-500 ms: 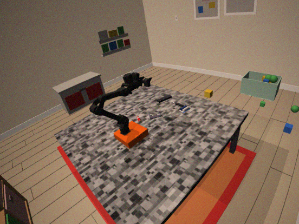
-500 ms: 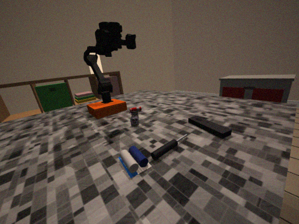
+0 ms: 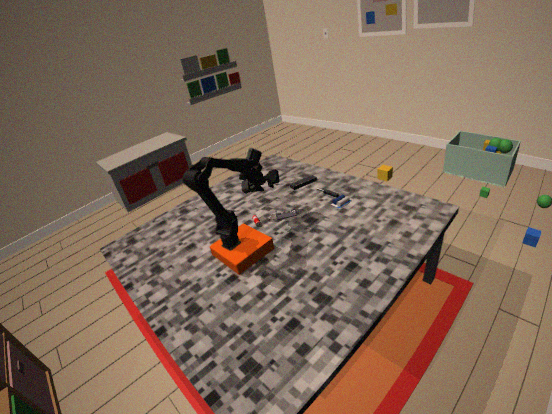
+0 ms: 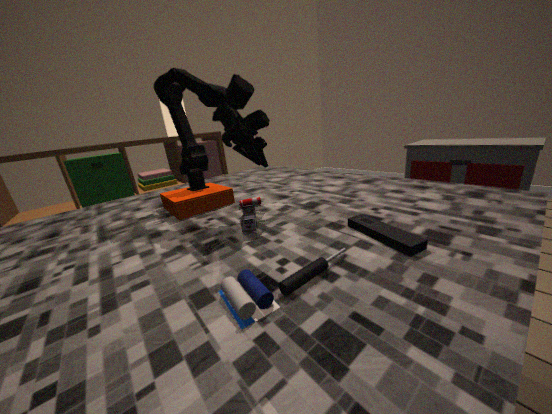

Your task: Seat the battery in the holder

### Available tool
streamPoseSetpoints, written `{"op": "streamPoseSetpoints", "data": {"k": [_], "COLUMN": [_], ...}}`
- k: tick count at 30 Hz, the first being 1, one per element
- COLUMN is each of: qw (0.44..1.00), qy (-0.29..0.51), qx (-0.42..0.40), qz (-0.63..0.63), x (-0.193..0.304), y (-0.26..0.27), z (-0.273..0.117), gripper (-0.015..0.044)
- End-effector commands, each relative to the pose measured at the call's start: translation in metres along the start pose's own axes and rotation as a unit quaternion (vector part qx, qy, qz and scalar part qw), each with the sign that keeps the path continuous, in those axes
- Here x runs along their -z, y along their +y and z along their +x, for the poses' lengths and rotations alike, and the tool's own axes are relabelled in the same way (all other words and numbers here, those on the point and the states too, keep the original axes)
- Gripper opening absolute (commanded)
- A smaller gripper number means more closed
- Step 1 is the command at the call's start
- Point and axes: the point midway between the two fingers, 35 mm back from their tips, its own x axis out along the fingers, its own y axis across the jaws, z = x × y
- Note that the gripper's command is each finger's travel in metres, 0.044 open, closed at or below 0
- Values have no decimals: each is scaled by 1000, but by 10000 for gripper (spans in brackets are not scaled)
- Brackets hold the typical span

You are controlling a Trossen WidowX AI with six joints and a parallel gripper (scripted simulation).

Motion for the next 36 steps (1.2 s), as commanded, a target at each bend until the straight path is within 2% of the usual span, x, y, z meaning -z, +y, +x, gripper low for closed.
{"op": "streamPoseSetpoints", "data": {"k": [1,3,5,16,36], "qw": [968,938,925,925,925], "qy": [167,228,249,249,249], "qx": [-133,-189,-209,-209,-209], "qz": [-130,-179,-196,-196,-196], "x": [58,82,90,91,108], "y": [56,75,81,81,90], "z": [18,16,14,15,41], "gripper": [247,247,247,247,247]}}
